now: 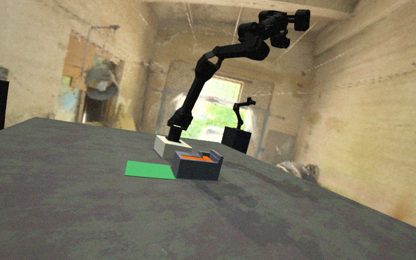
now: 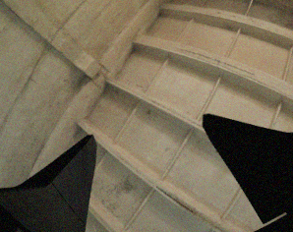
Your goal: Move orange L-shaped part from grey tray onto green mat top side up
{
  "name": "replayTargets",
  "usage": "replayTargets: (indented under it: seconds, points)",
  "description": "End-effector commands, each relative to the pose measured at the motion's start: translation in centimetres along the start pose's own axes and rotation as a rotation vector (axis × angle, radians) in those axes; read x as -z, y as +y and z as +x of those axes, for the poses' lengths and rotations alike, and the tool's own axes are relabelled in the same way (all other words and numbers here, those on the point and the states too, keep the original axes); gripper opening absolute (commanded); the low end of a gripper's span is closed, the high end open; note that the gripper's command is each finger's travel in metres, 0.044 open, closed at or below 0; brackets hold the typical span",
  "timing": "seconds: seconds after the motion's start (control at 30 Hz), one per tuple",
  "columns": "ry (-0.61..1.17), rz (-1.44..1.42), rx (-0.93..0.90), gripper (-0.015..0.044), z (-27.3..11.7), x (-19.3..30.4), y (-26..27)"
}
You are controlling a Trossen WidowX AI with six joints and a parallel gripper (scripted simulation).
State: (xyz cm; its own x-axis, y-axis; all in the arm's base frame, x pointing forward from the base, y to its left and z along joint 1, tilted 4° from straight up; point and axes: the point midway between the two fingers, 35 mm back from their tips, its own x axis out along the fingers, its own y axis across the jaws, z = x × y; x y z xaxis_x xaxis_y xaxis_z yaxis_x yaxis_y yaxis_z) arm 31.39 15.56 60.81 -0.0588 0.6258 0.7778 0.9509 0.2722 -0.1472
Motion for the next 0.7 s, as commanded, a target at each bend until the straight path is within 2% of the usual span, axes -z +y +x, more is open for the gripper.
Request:
replayTargets:
  seconds: [0.0,0.13,0.23,0.27,0.67]
  points:
    - [0.005,0.022,-0.013,0.0374,0.0,0.0,0.3]
    - [0.09,0.319,-0.19,0.0269,-0.8,0.4,4.3]
    - [0.239,0.68,-0.415,0.019,-3.1,-0.2,9.4]
    - [0.301,0.798,-0.491,0.018,-4.2,-0.7,11.0]
    - [0.77,1.385,-0.922,0.018,-13.6,-6.2,17.7]
